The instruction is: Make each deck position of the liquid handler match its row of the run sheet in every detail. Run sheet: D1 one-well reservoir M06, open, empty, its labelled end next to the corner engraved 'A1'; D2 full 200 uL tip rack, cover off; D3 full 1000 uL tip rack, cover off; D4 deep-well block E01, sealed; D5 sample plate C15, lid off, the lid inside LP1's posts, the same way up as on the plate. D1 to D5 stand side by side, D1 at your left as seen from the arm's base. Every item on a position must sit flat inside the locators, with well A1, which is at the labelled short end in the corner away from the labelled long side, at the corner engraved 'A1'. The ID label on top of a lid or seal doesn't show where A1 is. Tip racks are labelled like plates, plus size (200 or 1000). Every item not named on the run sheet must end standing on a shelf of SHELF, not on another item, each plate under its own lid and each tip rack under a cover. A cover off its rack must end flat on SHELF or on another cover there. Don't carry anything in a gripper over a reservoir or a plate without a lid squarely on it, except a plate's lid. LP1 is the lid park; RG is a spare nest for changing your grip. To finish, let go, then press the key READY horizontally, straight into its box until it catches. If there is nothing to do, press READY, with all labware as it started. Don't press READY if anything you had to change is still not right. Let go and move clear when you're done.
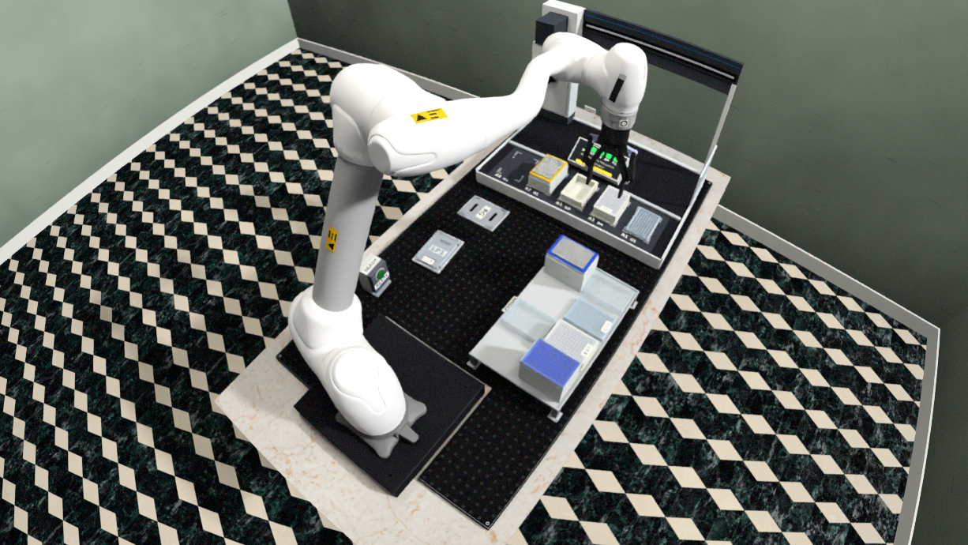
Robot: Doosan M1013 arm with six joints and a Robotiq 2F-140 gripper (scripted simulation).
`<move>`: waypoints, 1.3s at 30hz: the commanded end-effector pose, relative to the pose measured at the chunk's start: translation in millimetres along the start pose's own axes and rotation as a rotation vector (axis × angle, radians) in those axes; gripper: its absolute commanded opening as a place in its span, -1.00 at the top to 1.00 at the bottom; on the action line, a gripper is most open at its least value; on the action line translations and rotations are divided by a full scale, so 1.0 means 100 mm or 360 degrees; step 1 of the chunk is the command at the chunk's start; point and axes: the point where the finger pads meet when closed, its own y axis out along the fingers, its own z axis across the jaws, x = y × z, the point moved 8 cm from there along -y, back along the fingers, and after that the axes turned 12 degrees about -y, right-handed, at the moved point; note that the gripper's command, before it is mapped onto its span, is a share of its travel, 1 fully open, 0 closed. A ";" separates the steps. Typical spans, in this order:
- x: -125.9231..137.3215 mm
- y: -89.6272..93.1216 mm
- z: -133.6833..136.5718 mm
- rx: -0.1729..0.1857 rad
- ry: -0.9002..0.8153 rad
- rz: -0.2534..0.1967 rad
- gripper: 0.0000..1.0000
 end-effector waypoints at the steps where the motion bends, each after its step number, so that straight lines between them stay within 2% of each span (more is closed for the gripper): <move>1: 0.00 -0.01 0.00 0.0001 0.0097 0.0002 -0.32; 5: -0.03 -0.01 -0.10 0.0001 0.0099 0.0002 -0.32; 17: -0.21 -0.01 -0.67 0.0001 0.0099 0.0002 -0.32; 22: -0.21 -0.01 -0.70 0.0001 0.0099 0.0002 -0.32; 36: -0.42 -0.01 -1.37 0.0001 0.0097 0.0002 -0.32; 39: -0.43 -0.01 -1.40 0.0001 0.0097 0.0002 -0.32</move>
